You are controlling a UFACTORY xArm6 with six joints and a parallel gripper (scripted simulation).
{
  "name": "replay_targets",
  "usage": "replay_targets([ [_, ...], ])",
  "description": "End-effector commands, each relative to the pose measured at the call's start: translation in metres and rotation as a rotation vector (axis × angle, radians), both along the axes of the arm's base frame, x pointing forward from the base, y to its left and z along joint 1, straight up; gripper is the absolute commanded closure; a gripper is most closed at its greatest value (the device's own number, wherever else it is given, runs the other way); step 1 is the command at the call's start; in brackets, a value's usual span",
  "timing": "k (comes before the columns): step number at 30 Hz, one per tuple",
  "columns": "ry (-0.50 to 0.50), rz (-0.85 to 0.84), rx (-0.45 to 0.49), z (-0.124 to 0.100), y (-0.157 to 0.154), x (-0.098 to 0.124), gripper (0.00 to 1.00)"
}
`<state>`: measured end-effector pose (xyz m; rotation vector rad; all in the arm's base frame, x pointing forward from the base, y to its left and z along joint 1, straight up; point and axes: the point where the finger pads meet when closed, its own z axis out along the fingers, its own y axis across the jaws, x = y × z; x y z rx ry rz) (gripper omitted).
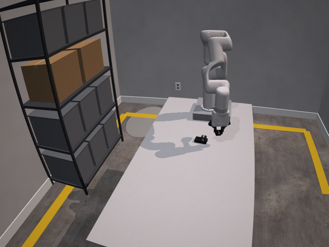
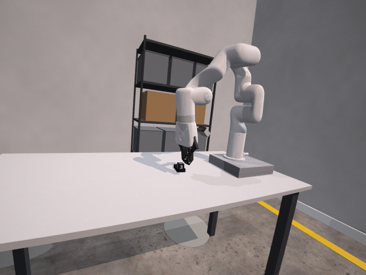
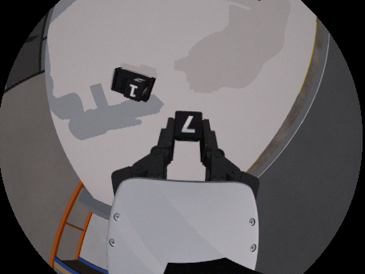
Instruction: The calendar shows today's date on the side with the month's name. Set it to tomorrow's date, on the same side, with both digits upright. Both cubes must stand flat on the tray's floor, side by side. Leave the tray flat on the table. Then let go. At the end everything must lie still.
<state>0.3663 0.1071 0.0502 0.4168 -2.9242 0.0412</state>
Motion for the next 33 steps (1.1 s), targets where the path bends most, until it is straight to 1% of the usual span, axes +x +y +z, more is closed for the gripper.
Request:
replay_targets([
  [1,0.02,0.0,-0.006,0.0009,0.0006,0.0022,0.73],
  [9,0.225,0.0,-0.066,0.0003,0.0012,0.0042,0.73],
  [11,0.244,0.0,-0.071,0.0001,0.0016,0.0055,0.73],
  [18,0.257,0.0,-0.075,-0.0005,0.0021,0.007,0.73],
  [20,0.291,0.0,-0.085,-0.001,0.0022,0.0077,0.73],
  [27,0.477,-0.001,-0.139,-0.0019,0.0026,0.0091,0.73],
  [29,0.496,-0.001,-0.144,-0.0026,0.003,0.0103,0.73],
  [33,0.496,-0.001,-0.144,-0.0034,0.0033,0.0114,0.73],
])
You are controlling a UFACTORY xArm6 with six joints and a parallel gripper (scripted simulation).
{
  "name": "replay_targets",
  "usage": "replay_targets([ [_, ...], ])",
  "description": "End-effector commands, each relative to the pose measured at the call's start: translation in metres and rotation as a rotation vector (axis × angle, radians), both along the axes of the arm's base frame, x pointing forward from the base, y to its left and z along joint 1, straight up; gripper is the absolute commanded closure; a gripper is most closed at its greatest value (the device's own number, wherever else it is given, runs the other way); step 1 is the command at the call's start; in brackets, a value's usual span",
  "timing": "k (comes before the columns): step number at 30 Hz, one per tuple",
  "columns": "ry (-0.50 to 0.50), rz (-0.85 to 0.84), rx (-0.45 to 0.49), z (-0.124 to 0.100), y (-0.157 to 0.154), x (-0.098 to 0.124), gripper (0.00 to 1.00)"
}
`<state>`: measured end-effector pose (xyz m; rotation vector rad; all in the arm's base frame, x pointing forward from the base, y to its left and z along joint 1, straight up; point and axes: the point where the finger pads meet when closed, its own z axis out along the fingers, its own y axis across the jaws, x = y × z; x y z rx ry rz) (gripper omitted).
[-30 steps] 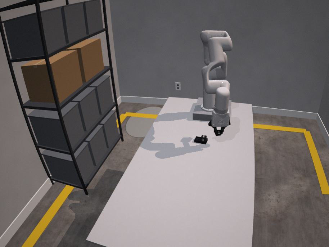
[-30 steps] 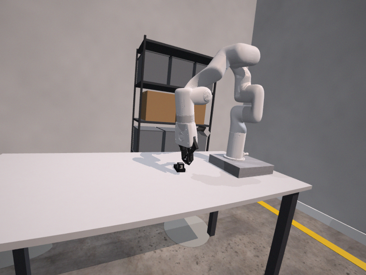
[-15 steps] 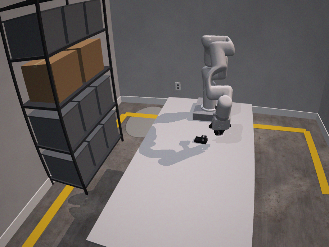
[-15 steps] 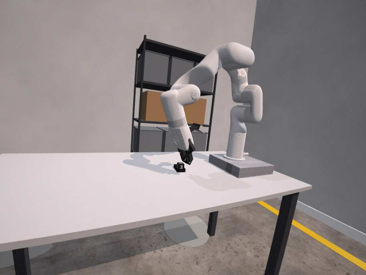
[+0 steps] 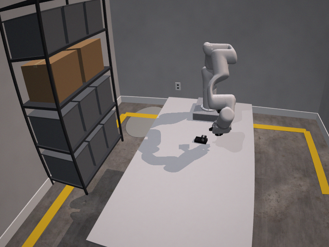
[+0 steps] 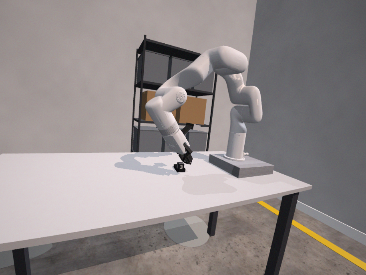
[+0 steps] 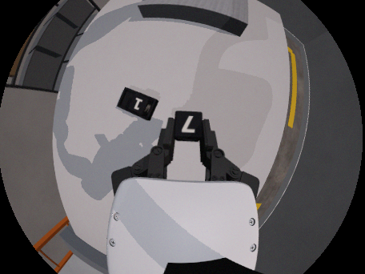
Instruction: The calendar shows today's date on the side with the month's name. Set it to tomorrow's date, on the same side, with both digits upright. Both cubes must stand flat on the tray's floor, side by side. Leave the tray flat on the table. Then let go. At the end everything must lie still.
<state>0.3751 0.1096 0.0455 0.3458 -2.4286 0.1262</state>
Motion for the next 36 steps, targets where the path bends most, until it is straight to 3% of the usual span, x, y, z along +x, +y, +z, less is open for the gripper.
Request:
replay_targets([
  [1,0.013,0.0,-0.004,0.0013,0.0007,0.0025,0.73],
  [5,0.059,0.0,-0.017,0.0007,0.001,0.0035,0.73],
  [13,0.26,0.0,-0.076,-0.0007,0.0013,0.0043,0.73],
  [36,0.264,0.0,-0.077,-0.0035,0.0018,0.0061,0.73],
])
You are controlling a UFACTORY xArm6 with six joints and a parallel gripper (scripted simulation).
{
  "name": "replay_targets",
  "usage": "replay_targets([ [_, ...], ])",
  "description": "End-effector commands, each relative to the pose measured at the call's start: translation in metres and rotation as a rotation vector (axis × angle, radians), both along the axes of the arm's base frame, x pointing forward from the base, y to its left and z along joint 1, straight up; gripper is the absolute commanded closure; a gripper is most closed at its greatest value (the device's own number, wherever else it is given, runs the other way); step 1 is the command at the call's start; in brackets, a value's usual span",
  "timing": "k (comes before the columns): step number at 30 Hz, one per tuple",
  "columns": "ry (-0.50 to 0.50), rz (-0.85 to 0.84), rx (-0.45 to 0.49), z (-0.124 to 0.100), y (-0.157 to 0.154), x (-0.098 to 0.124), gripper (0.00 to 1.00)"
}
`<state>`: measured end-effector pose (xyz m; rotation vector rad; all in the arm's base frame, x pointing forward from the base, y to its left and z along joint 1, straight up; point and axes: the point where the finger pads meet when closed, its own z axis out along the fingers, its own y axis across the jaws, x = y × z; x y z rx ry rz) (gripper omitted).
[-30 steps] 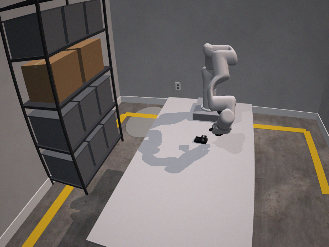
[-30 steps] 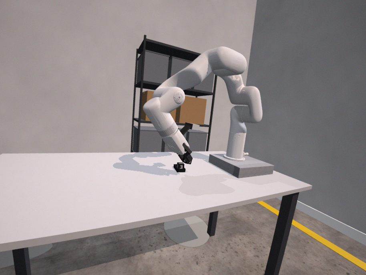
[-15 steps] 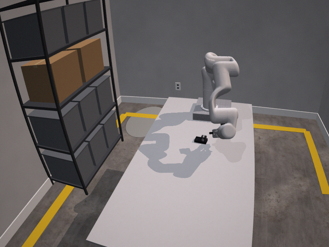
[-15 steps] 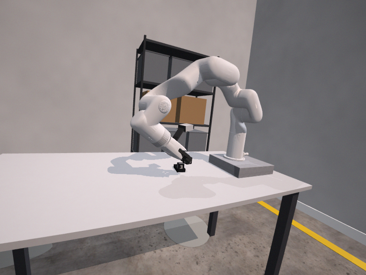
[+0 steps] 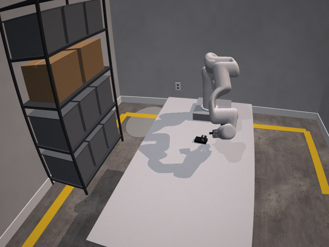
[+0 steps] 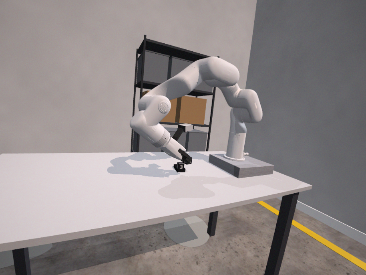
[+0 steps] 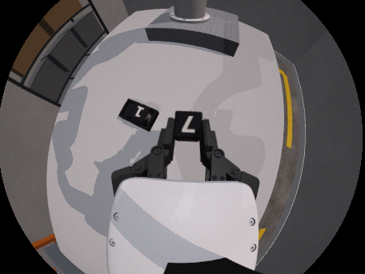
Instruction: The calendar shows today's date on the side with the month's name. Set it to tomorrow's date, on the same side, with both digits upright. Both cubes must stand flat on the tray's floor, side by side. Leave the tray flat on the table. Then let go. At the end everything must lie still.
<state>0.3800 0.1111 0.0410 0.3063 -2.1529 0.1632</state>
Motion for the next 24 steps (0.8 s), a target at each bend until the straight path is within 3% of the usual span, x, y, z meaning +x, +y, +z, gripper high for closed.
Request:
replay_targets([
  [1,-0.004,0.0,0.001,0.001,0.0,0.001,0.73],
  [24,-0.004,0.0,0.001,-0.025,0.0,0.001,0.73],
])
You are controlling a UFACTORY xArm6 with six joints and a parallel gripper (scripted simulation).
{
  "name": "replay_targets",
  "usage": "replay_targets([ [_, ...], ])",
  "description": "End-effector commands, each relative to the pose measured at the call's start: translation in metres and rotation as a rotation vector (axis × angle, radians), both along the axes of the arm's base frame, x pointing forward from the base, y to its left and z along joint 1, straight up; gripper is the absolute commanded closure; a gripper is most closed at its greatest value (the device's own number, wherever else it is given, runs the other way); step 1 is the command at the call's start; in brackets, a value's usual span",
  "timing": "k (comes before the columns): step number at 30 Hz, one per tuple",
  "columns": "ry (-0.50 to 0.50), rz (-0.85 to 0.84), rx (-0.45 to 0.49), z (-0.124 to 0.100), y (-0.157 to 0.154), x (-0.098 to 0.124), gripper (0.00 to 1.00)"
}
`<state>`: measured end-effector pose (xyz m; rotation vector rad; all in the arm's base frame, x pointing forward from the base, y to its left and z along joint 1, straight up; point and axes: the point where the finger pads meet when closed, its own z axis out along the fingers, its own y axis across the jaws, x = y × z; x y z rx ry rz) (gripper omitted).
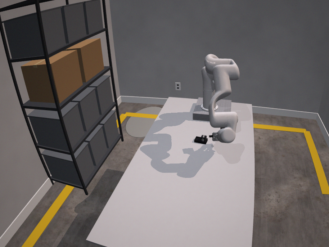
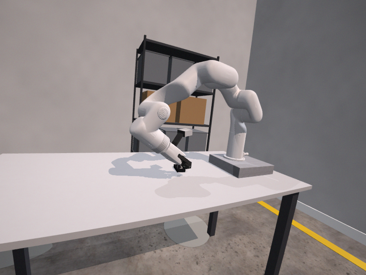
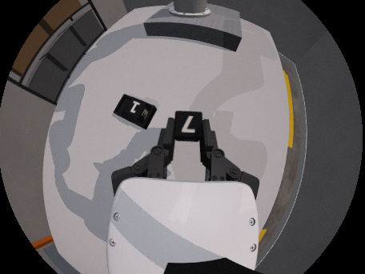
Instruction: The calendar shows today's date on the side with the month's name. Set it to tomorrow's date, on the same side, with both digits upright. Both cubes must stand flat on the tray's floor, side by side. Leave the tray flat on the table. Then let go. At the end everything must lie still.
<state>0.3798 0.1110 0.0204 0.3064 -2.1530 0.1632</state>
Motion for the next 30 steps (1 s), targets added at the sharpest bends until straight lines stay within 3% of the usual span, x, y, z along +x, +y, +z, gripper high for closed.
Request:
replay_targets([
  [1,-0.004,0.0,0.001,-0.006,0.0,0.001,0.73],
  [30,-0.004,0.0,0.001,-0.04,0.0,0.001,0.73],
])
